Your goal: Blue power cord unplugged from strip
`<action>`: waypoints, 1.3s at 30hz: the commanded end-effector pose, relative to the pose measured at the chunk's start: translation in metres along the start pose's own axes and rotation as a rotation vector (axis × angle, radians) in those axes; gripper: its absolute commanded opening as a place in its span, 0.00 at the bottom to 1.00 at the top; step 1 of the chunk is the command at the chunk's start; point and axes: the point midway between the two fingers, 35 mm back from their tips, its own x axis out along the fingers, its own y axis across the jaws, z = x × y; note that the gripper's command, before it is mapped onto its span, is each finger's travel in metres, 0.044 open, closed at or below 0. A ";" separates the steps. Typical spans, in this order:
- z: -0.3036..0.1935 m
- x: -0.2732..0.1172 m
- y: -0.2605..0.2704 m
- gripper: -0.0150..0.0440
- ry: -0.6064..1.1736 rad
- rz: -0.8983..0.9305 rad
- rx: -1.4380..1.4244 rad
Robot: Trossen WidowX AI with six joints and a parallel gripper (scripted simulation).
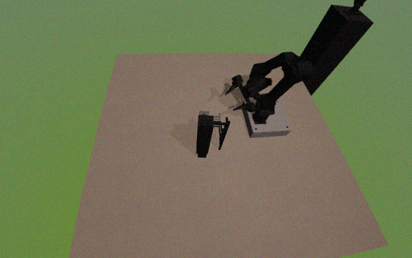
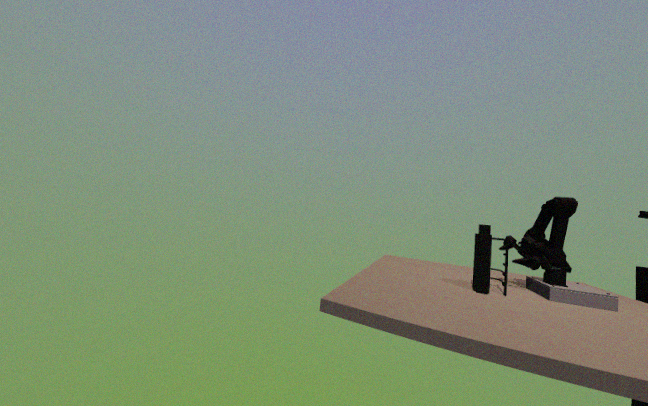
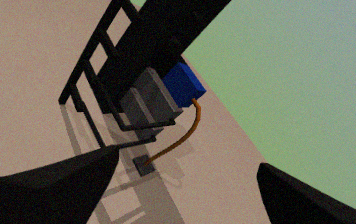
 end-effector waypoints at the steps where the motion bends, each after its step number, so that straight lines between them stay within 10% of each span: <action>1: 0.000 0.000 0.001 0.89 -0.002 0.005 0.001; 9: 0.000 0.018 0.020 0.53 -0.061 0.185 0.047; 22: 0.011 0.046 0.035 0.53 -0.085 0.500 0.165; 39: -0.002 0.066 0.014 0.53 0.744 0.689 1.111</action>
